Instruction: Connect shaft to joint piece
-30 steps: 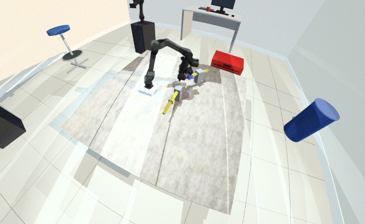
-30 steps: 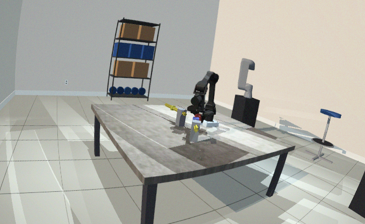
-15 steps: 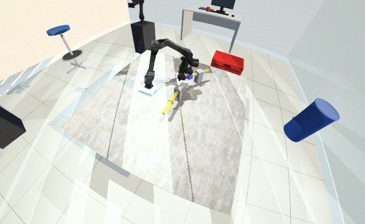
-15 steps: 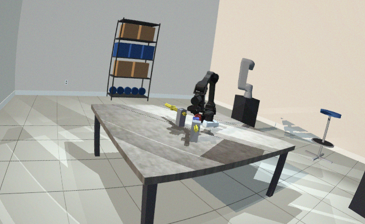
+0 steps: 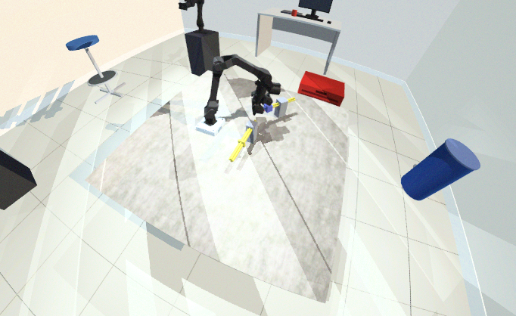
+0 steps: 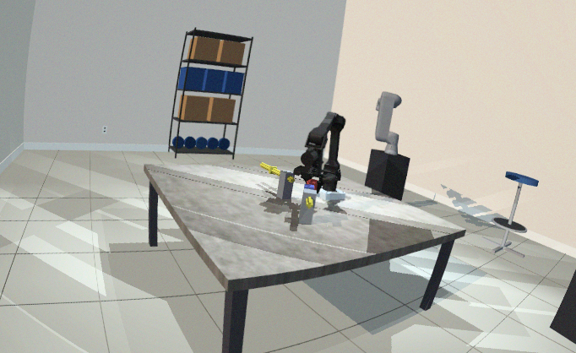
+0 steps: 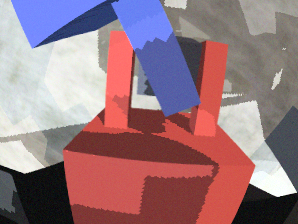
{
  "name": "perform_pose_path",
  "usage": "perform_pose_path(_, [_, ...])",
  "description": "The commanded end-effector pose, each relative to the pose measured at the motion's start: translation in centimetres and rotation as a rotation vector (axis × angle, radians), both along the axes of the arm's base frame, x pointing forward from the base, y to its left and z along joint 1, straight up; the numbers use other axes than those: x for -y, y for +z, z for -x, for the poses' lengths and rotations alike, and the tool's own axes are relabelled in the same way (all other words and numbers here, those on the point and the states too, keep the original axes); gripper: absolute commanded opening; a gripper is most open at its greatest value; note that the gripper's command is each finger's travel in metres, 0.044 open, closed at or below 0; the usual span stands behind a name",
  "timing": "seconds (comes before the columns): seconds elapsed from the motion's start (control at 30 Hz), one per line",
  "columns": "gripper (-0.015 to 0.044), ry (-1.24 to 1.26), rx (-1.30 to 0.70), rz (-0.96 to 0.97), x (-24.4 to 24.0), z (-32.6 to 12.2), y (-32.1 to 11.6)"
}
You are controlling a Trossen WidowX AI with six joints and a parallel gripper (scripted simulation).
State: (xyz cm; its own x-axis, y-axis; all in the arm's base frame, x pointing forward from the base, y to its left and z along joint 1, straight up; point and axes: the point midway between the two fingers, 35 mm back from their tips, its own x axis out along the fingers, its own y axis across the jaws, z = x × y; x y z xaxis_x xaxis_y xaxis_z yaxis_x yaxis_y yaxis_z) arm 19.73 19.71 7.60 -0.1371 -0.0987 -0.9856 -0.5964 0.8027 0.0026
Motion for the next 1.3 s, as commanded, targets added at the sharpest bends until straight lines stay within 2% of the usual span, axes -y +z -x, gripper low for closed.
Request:
perform_pose_path(0.0, [0.0,0.07,0.013,-0.009,0.3,-0.2,-0.1])
perform_pose_path(1.27, [0.0,0.83,0.091,-0.118,1.9,-3.5,-0.7])
